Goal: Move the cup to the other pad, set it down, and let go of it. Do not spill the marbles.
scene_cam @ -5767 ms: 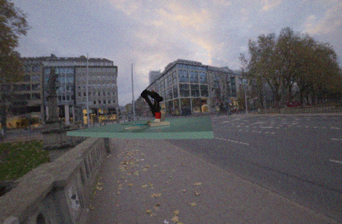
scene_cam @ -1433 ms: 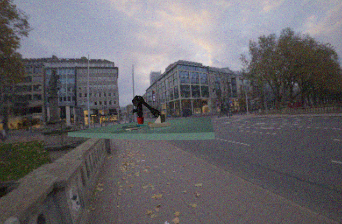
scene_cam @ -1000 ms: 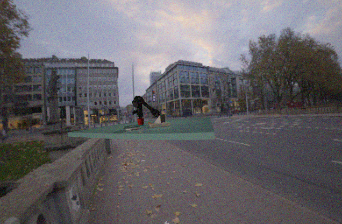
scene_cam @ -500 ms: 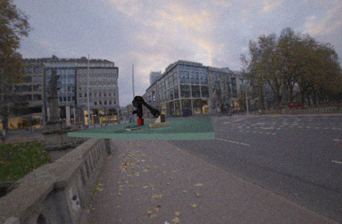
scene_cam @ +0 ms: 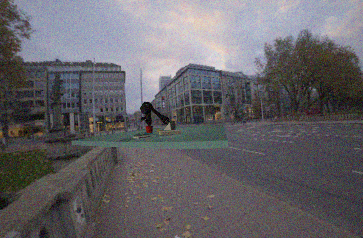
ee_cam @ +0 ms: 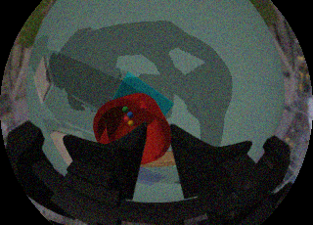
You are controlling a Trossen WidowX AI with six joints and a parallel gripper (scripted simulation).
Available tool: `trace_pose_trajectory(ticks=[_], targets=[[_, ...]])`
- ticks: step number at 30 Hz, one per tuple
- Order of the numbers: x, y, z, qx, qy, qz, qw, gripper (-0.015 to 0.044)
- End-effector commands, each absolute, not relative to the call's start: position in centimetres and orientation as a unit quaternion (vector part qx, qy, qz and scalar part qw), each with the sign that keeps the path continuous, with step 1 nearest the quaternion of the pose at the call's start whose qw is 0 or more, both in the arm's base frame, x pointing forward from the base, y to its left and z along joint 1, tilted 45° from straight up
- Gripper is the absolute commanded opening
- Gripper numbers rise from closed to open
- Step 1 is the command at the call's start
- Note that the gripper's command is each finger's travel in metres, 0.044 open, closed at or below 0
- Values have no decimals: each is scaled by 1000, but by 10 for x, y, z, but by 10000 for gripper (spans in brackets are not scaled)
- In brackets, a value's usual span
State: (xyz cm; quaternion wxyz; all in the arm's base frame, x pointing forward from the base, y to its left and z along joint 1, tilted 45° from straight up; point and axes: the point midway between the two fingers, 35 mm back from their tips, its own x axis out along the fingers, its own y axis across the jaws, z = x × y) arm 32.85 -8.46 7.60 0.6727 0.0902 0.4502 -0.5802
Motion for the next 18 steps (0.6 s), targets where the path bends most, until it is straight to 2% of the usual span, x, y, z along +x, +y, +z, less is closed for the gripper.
trace_pose_trajectory(ticks=[1,18], targets=[[331,-80,81,93,449,-579,674,128],[333,-64,96,91,449,-579,674,128]])
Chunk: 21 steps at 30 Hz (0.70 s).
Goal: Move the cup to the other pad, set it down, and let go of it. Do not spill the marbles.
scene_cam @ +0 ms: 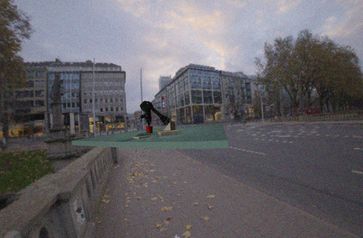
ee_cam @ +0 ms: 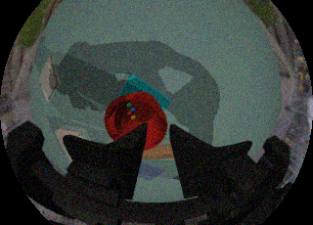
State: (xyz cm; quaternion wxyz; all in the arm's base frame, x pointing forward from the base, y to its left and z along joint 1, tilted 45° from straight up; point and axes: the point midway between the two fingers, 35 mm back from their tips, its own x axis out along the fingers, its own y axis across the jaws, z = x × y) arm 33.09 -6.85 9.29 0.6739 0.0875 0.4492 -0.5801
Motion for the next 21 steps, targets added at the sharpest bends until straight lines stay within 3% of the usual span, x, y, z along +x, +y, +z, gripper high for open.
trace_pose_trajectory(ticks=[1,15,21], targets=[[333,-63,97,91,449,-579,674,128],[331,-52,110,89,449,-579,674,128],[331,-56,107,85,450,-580,674,285]])
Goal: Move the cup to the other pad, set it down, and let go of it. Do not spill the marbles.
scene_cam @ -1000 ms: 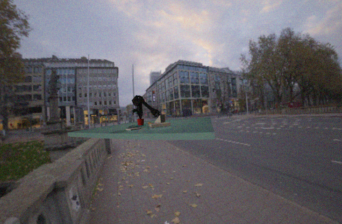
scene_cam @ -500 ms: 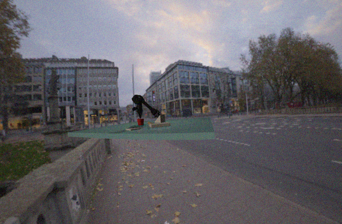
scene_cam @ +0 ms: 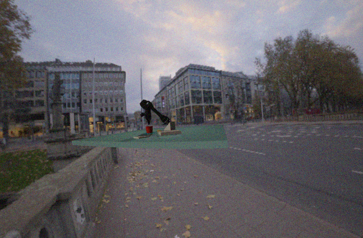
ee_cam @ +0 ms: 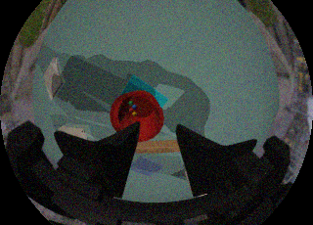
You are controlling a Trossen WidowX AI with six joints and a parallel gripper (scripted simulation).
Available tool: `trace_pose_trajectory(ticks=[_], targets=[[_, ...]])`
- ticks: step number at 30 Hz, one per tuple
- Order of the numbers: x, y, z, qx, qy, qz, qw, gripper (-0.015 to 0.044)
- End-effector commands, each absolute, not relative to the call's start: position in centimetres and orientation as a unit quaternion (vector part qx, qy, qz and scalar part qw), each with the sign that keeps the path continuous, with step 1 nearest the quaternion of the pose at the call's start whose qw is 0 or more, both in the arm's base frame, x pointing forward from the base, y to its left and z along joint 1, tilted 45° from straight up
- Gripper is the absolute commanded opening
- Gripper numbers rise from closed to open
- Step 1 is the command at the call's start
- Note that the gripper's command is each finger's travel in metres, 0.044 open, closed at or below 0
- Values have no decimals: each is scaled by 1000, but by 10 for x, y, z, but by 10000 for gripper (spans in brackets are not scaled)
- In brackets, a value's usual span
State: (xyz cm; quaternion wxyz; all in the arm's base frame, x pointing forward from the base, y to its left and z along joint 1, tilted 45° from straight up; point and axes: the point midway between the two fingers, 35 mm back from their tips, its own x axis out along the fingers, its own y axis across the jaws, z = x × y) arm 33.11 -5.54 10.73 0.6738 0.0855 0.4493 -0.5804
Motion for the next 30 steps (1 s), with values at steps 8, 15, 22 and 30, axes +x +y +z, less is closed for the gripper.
trace_pose_trajectory(ticks=[8,15,22,30], targets=[[333,-47,115,83,451,-577,676,440],[335,-30,133,78,455,-570,680,440],[336,-15,150,74,457,-564,684,440],[335,-16,152,71,456,-563,686,440]])
